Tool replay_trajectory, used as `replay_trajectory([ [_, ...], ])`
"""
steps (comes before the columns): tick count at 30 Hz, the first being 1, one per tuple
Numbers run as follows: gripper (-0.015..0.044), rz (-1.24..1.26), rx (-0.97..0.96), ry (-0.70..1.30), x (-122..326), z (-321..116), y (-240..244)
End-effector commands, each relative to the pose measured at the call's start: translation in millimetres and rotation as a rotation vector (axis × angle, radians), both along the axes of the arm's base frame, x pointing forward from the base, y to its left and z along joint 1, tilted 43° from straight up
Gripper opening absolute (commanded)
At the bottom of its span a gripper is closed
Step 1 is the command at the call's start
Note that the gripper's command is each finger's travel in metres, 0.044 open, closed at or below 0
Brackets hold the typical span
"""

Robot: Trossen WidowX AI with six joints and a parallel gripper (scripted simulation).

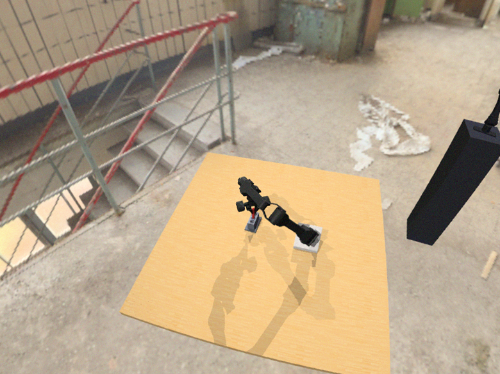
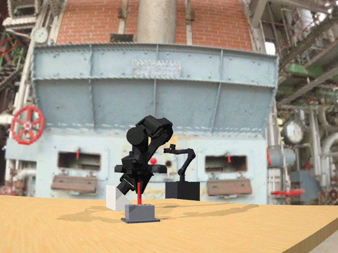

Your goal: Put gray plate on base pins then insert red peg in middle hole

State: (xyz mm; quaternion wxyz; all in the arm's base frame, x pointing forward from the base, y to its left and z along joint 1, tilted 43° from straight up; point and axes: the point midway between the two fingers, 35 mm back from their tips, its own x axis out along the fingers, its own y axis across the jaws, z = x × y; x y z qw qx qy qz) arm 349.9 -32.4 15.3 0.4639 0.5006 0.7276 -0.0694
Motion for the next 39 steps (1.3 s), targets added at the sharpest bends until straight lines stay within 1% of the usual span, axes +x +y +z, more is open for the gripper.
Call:
replay_trajectory([
  [1, 0.0000, 0.001, 0.000, 0.000, -0.2, 0.4, 0.2],
  [23, 0.0000, 0.006, -0.002, -0.003, 0.7, -0.8, 2.2],
  [28, 0.0131, 0.006, -0.002, -0.003, 0.7, -0.8, 2.2],
  [29, 0.0150, 0.006, -0.002, -0.003, 0.7, -0.8, 2.2],
  [39, 0.0150, 0.006, -0.001, -0.003, 0.8, -0.6, 2.1],
])
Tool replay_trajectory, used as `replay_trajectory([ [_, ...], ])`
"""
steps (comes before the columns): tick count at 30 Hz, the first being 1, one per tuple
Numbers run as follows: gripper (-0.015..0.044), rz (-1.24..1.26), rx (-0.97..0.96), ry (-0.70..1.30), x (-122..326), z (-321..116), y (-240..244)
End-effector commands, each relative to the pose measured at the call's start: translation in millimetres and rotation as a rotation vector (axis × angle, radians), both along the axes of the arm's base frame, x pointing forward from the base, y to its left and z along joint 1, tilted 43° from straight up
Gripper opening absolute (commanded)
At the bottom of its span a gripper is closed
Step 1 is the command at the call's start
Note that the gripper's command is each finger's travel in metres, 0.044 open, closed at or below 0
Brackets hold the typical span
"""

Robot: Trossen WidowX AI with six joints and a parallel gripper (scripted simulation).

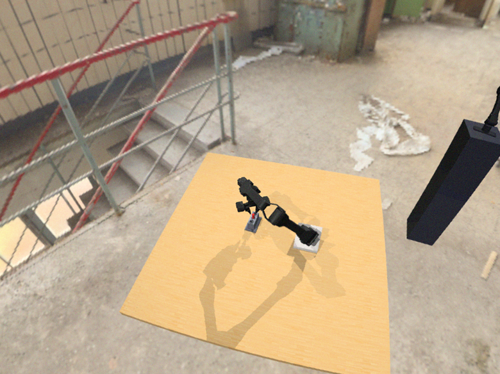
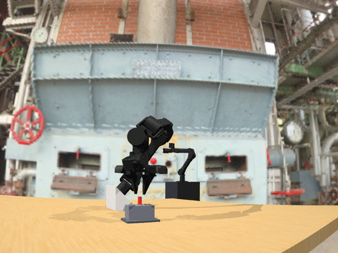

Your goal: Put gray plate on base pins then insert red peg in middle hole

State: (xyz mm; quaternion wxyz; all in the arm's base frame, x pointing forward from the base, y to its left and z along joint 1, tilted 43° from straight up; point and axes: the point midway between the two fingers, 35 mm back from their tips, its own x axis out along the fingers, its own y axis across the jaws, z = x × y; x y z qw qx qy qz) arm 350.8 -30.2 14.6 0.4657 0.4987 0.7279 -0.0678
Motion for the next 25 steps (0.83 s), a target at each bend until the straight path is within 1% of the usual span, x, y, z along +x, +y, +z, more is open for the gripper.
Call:
replay_trajectory([
  [1, 0.0150, 0.000, 0.000, 0.001, 0, 0, 0],
  [25, 0.0150, -0.006, 0.004, 0.010, 4, 16, -12],
])
